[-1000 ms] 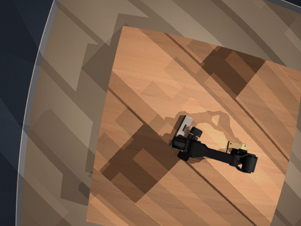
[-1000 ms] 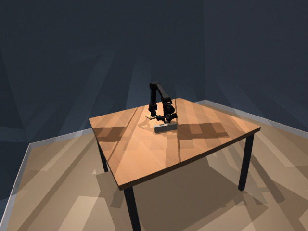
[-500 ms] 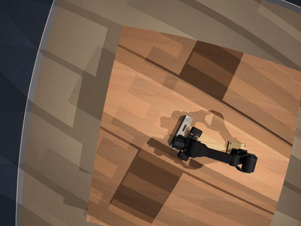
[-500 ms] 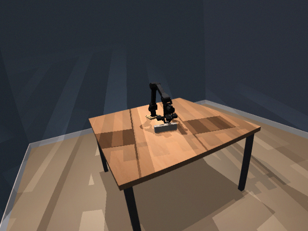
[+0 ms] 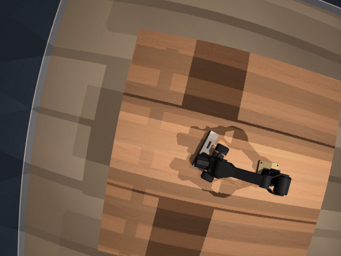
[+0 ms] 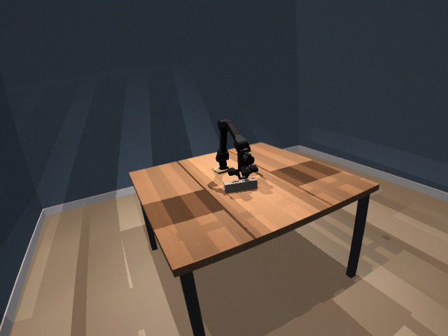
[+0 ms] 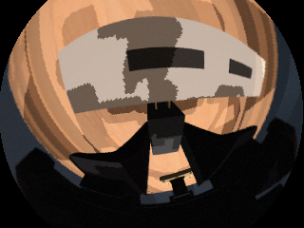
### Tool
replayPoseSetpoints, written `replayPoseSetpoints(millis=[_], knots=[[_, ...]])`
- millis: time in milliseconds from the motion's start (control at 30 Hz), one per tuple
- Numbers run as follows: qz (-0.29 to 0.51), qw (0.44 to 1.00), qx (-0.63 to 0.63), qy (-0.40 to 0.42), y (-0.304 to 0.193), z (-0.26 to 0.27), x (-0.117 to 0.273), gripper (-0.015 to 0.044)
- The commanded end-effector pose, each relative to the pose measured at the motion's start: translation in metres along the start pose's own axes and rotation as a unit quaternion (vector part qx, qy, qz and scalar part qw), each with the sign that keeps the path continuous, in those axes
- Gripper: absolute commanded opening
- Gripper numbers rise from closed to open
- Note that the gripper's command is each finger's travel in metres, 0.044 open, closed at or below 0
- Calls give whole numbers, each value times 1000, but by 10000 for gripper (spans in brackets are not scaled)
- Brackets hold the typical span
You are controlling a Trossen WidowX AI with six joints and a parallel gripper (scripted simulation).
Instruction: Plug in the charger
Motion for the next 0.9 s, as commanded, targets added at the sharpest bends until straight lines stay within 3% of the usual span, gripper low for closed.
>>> replayPoseSetpoints(millis=[0, 867], knots=[[0, 1000, 1, 1, 2, 0, 1, 0], [-1, 1000, 1, 1, 9, 0, 2, 0]])
Point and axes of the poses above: the point midway between the two fingers, 35 mm back from their tips, its own x axis back along the fingers, its own z axis across the jaws, y = z × x, the point moved 9 cm from there along x, back along the fingers, and after that the axes turned 4 degrees about x, right-handed, at the moved point
